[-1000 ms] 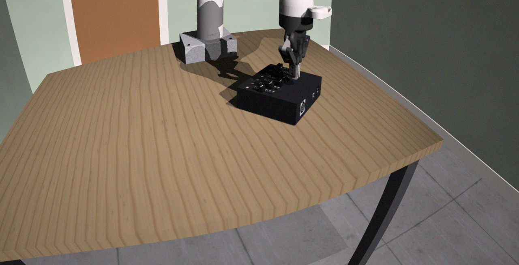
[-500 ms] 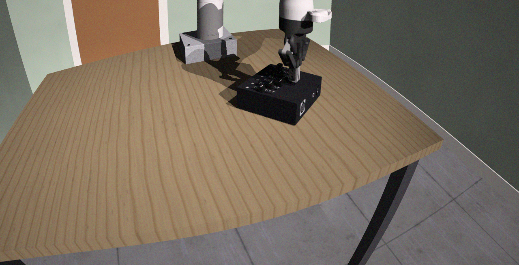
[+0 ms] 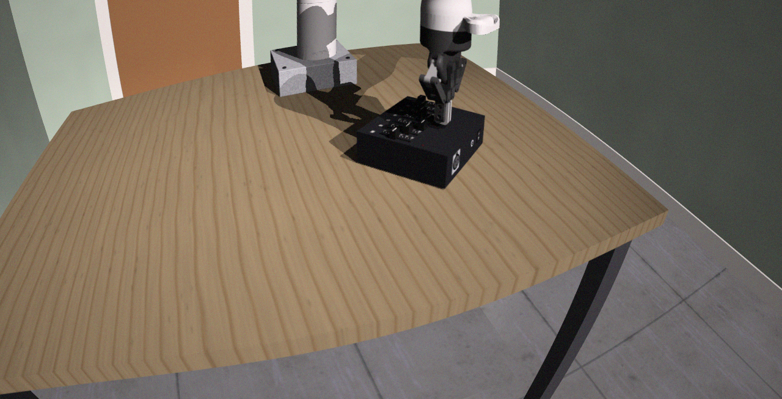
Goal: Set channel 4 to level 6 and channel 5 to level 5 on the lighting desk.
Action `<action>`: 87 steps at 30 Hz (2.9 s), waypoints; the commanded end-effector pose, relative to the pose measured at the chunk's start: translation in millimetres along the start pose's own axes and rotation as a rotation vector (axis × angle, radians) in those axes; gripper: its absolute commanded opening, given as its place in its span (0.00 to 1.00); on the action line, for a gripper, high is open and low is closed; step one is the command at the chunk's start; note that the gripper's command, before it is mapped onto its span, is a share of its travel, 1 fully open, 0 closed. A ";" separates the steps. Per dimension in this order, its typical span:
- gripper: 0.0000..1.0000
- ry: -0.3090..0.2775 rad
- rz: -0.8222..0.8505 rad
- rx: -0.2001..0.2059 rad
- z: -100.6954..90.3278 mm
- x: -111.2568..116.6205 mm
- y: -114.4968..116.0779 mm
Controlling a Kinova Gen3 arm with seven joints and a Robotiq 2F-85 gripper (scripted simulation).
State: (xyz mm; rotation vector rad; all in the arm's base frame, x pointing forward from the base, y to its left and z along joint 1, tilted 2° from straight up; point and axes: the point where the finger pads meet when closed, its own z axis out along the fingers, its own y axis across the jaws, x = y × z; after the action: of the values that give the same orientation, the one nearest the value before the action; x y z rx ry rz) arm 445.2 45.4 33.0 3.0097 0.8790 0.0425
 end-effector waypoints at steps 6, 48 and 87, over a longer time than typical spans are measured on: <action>0.00 0.002 0.000 -0.002 1.1 -2.0 1.9; 0.00 0.002 0.000 -0.002 1.2 -20.2 1.9; 0.00 0.002 0.000 -0.002 1.2 -25.5 1.9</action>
State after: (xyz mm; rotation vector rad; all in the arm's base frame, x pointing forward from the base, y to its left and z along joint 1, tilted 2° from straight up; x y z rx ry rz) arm 425.2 34.3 30.5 3.0143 0.8835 0.0421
